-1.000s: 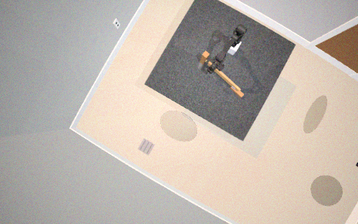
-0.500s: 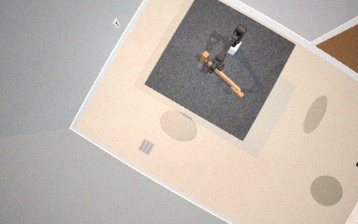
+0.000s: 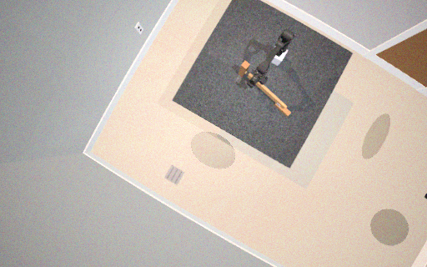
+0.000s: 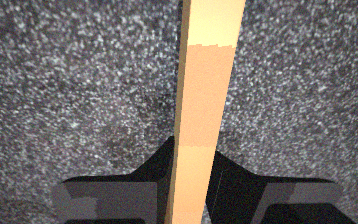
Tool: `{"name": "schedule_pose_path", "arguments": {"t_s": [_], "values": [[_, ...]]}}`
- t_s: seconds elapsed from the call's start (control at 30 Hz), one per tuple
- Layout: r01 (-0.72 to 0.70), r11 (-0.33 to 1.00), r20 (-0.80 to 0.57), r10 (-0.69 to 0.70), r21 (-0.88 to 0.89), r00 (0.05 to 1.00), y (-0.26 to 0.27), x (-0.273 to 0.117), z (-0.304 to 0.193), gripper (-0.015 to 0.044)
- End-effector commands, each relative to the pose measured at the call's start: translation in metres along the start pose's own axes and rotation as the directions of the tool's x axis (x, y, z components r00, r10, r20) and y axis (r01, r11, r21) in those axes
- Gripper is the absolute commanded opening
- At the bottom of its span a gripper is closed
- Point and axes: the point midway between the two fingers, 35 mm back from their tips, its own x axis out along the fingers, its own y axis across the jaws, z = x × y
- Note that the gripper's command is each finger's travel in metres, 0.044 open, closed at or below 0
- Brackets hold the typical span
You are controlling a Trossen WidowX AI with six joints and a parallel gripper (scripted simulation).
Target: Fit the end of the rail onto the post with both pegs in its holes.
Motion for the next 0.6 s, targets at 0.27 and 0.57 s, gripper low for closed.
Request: {"name": "schedule_pose_path", "arguments": {"t_s": [0.27, 0.57], "values": [[0.005, 1.0, 0.001, -0.005, 0.001, 1.0, -0.0009, -0.0026, 0.0002, 0.0], [0.005, 1.0, 0.001, -0.005, 0.001, 1.0, -0.001, -0.0001, 0.0002, 0.0]]}}
